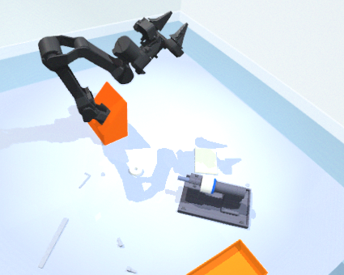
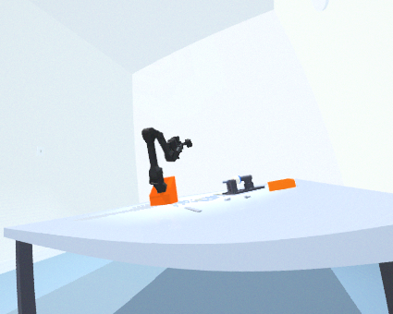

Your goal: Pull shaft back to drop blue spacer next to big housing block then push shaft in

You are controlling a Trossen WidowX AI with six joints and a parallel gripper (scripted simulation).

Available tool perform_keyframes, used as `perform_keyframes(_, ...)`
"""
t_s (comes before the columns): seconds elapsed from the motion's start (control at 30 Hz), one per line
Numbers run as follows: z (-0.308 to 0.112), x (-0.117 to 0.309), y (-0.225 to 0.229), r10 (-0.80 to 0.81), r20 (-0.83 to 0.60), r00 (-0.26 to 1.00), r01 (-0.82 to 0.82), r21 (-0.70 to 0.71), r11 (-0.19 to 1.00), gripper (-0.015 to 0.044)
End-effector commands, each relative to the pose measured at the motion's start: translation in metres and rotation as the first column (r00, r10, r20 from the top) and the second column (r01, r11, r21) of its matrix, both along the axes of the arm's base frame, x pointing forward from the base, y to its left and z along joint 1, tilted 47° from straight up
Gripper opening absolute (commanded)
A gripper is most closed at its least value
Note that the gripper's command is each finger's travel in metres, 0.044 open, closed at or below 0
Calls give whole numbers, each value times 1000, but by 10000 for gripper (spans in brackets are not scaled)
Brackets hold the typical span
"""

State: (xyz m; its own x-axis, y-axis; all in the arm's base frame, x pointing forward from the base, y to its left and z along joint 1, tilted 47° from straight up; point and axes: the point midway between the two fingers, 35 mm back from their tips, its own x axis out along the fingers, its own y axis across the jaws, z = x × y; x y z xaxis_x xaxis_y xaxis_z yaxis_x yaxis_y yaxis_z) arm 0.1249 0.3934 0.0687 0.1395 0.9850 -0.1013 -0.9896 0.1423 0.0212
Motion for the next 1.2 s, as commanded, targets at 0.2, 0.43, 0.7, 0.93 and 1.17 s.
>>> perform_keyframes(0.2,-37,59,6,-163,-20,986,157,-172,973,440)
perform_keyframes(0.43,-96,146,-16,-427,-22,904,368,-466,805,440)
perform_keyframes(0.7,-141,215,-75,-649,54,759,469,-737,487,440)
perform_keyframes(0.93,-157,249,-137,-740,165,652,439,-878,191,440)
perform_keyframes(1.17,-155,267,-202,-765,280,580,337,-938,-87,440)
